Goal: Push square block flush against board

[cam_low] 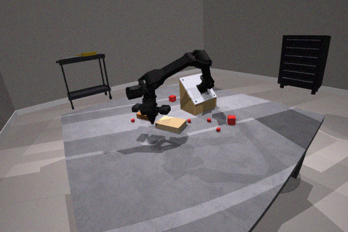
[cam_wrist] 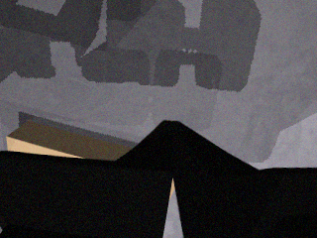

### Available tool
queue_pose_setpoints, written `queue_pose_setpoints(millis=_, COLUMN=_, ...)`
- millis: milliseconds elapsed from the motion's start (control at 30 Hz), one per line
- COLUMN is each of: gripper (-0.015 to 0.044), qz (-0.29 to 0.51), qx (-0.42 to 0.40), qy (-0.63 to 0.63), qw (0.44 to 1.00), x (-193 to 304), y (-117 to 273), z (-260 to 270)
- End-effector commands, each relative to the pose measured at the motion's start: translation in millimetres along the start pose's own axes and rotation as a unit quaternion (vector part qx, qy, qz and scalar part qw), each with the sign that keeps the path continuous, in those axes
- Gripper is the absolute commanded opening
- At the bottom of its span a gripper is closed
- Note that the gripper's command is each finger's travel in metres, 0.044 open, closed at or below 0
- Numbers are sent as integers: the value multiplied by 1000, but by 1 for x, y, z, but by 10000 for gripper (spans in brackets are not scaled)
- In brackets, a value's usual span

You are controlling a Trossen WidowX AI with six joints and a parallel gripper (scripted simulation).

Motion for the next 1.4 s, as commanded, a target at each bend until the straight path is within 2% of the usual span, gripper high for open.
queue_pose_setpoints(millis=0, gripper=0, qz=3, qx=-1, qy=6, qw=1000, x=-2, y=4, z=3)
queue_pose_setpoints(millis=267, gripper=0, qz=3, qx=-2, qy=-95, qw=995, x=14, y=4, z=44)
queue_pose_setpoints(millis=500, gripper=0, qz=4, qx=-2, qy=-105, qw=994, x=16, y=4, z=48)
queue_pose_setpoints(millis=700, gripper=0, qz=3, qx=-3, qy=-105, qw=994, x=16, y=-51, z=49)
queue_pose_setpoints(millis=1367, gripper=0, qz=4, qx=-3, qy=-105, qw=994, x=25, y=-51, z=50)
Point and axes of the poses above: the point midway between the two fingers, 35 mm back from their tips, its own y axis back along the fingers, its own z axis across the jaws, x = y × z, the point moved 10 cm from there along y, back along the fingers, and after that the axes turned 1 degree about y, right-handed, at the moved point
